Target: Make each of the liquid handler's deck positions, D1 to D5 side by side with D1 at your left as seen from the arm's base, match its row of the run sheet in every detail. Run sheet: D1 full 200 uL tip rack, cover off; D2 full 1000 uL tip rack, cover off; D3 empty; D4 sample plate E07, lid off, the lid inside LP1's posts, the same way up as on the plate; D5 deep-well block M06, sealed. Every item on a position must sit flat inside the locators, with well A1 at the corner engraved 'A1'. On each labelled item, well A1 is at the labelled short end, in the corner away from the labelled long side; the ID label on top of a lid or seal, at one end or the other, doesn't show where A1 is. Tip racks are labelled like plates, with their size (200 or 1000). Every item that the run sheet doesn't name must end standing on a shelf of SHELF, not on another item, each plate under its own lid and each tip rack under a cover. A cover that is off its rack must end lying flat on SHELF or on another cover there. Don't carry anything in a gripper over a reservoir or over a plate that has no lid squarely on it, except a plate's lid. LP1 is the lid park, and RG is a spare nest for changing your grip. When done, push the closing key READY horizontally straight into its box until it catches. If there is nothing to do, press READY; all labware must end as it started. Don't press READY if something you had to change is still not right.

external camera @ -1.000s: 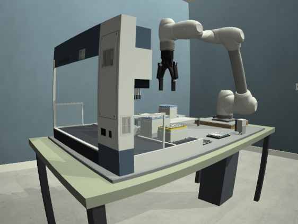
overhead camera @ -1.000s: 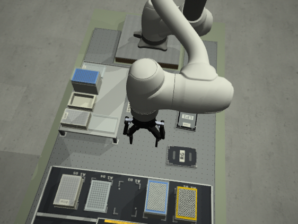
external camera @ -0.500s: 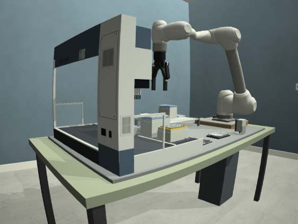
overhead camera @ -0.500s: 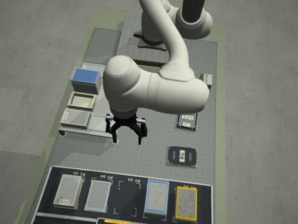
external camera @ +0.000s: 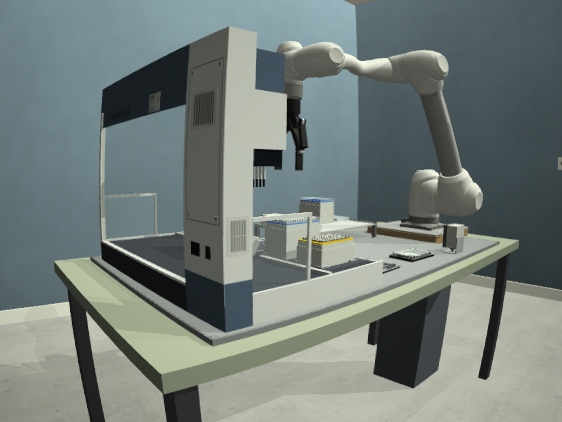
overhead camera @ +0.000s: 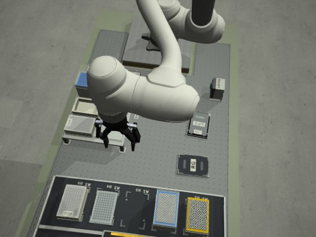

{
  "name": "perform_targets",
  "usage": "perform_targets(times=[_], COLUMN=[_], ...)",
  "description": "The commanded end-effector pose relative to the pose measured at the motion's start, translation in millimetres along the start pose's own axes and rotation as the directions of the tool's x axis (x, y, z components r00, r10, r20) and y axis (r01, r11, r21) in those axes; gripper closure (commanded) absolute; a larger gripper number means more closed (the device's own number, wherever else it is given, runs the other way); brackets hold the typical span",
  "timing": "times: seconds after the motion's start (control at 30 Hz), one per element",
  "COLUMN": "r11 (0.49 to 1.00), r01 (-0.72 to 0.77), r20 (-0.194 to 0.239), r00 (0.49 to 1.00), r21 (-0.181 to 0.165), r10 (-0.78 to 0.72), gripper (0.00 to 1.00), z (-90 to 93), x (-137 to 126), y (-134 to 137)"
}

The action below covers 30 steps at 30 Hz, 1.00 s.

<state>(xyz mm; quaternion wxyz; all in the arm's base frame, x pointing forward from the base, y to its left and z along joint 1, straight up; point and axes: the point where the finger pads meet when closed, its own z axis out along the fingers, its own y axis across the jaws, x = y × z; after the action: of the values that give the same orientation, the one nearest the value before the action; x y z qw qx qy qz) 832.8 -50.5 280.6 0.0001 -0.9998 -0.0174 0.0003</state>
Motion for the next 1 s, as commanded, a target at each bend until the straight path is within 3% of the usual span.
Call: perform_targets(times=[0.0,0.23,0.33,0.97], r11=[1.0,1.0,1.0,1.0], r01=[0.0,0.0,0.0,0.0], r20=[-0.002,-0.002,-0.002,-0.002], r00=[1.0,1.0,1.0,1.0], r21=[0.0,0.0,0.0,0.0], r10=[0.0,0.0,0.0,0.0], gripper=[0.34,0.34,0.34,0.34], z=[-1.3,-1.3,-1.3,-1.5], x=[0.1,-0.5,-0.6,84.3], y=[10.1,45.1,48.1,49.6])
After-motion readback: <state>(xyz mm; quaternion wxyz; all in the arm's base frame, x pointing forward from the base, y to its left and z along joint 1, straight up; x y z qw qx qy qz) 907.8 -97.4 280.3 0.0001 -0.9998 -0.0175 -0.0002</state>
